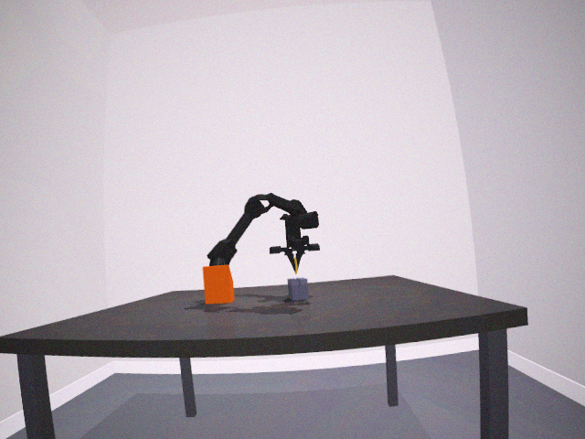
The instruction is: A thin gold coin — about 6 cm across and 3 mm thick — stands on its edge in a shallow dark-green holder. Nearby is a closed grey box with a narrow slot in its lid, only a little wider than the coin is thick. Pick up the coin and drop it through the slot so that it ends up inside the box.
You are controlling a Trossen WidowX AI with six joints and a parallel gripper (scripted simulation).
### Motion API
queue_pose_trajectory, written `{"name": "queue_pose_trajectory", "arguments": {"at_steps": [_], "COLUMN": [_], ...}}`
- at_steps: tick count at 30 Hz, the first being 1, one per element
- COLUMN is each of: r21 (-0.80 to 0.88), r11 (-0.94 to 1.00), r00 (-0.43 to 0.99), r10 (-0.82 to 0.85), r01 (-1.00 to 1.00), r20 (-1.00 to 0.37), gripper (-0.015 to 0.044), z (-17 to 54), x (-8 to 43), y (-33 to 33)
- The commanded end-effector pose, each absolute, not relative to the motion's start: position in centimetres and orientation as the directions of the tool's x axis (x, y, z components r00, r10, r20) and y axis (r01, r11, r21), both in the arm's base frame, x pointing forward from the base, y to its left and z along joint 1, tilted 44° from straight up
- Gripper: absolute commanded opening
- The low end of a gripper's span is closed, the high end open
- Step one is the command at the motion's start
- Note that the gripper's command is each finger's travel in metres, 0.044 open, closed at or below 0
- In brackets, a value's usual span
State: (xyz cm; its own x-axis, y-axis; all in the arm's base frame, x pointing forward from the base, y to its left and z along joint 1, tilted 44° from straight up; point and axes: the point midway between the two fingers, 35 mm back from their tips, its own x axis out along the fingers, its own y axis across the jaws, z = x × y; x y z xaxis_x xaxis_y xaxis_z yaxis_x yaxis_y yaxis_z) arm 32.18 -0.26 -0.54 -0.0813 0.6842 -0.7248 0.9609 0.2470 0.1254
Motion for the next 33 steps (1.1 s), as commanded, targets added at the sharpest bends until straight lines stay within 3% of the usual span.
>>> {"name": "queue_pose_trajectory", "arguments": {"at_steps": [1,33], "r21": [0.124,0.131], "r11": [0.245,0.252], "r00": [-0.081,-0.081], "r10": [0.684,0.684], "r01": [0.961,0.959], "r20": [-0.725,-0.725], "gripper": [0.0,0.0], "z": [-0.5,-0.78], "x": [32.17,32.47], "y": [-0.23,-0.79]}}
